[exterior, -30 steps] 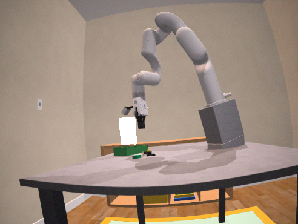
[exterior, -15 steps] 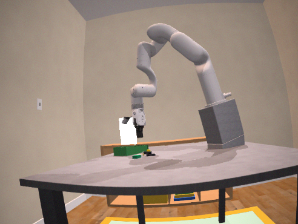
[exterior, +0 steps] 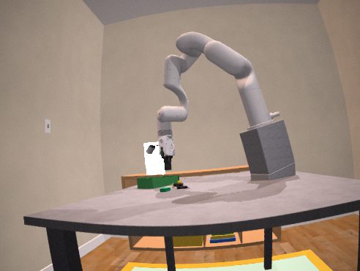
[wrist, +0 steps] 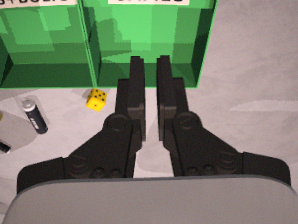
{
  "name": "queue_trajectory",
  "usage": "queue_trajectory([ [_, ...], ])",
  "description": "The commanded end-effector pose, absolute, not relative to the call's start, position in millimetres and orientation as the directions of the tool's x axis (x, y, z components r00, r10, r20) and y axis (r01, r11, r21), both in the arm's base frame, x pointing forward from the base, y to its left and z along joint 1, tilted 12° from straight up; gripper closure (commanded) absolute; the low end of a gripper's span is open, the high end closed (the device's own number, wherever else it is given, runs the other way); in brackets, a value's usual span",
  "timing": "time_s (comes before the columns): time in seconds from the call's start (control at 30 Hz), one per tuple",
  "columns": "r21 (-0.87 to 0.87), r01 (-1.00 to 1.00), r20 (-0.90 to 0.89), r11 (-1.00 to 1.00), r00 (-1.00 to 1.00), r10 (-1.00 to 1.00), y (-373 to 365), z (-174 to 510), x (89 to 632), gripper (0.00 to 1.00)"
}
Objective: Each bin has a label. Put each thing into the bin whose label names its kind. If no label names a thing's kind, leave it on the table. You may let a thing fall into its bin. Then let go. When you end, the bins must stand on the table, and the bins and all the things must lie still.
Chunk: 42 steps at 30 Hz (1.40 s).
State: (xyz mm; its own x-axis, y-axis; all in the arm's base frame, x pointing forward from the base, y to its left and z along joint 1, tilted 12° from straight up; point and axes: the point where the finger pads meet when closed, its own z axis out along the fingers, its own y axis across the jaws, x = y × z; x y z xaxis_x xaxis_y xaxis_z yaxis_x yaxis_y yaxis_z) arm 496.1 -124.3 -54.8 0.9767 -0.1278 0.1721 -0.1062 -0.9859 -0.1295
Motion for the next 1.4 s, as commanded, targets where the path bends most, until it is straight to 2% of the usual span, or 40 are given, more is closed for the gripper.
queue_trajectory([
  [0.0,-0.129,-0.107,0.175,-0.986,0.976,-0.129,-124,-67,500,0.93],
  [0.57,-0.129,-0.107,0.175,-0.986,0.976,-0.129,-120,-106,507,0.93],
  [1.37,-0.129,-0.107,0.175,-0.986,0.976,-0.129,-119,-107,507,0.93],
])
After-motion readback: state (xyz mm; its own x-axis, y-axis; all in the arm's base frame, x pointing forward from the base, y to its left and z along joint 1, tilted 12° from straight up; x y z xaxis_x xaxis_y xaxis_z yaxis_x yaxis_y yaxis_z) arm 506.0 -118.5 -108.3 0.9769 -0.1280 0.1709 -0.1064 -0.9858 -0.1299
